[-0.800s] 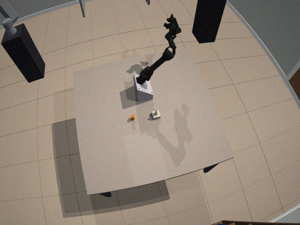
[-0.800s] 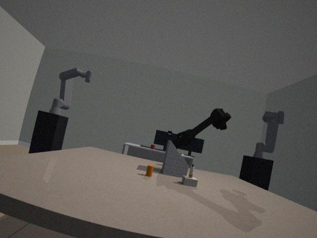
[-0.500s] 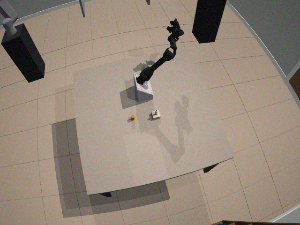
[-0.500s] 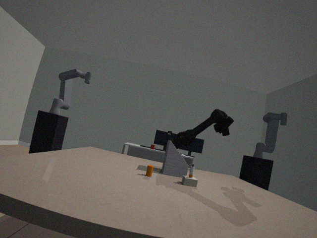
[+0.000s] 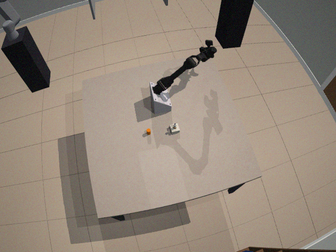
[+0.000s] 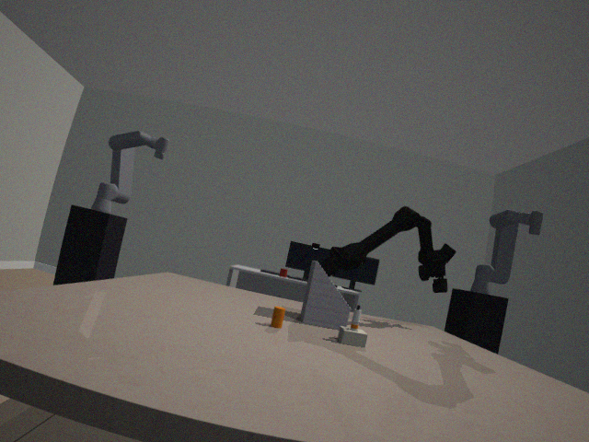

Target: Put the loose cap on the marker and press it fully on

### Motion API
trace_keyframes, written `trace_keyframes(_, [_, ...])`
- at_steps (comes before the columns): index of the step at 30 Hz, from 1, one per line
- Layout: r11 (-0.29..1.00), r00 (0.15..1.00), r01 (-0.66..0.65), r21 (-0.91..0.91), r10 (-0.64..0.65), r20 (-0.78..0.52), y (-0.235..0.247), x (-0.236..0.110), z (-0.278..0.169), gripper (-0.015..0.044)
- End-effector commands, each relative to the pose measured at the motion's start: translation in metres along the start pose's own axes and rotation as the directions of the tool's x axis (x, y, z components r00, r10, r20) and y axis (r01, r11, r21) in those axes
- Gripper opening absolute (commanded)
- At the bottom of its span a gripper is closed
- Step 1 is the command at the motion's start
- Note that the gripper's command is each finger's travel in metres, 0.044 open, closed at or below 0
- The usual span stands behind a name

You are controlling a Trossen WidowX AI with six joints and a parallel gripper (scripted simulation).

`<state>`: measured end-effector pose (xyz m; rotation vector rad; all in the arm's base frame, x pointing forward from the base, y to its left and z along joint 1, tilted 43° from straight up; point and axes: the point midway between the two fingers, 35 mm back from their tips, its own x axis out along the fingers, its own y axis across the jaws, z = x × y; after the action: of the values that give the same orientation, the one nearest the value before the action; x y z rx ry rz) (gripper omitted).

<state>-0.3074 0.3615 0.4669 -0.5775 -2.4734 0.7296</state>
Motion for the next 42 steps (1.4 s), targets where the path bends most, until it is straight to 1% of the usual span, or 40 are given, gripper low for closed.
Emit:
trace_keyframes(1, [0.993, 0.994, -0.11, 0.038, 0.111, -0.023, 0.045, -0.017, -0.024, 0.0249])
trace_keyframes(6, [0.958, 0.958, -0.268, 0.101, 0.276, -0.073, 0.108, -0.054, -0.064, 0.0249])
trace_keyframes(11, [0.895, 0.893, -0.406, 0.185, 0.431, -0.126, 0.163, -0.104, -0.102, 0.0249])
trace_keyframes(17, [0.789, 0.78, -0.53, 0.311, 0.598, -0.186, 0.218, -0.177, -0.143, 0.0249])
trace_keyframes(23, [0.656, 0.634, -0.597, 0.461, 0.738, -0.23, 0.26, -0.263, -0.174, 0.0249])
trace_keyframes(28, [0.535, 0.495, -0.6, 0.595, 0.832, -0.249, 0.286, -0.34, -0.191, 0.0249])
trace_keyframes(32, [0.432, 0.378, -0.563, 0.704, 0.893, -0.245, 0.301, -0.404, -0.196, 0.0249])
trace_keyframes(36, [0.328, 0.261, -0.49, 0.808, 0.939, -0.223, 0.312, -0.47, -0.193, 0.0249])
trace_keyframes(39, [0.301, 0.218, -0.461, 0.834, 0.95, -0.223, 0.309, -0.507, -0.186, 0.0249])
trace_keyframes(42, [0.213, 0.13, -0.358, 0.909, 0.976, -0.177, 0.316, -0.558, -0.172, 0.0249])
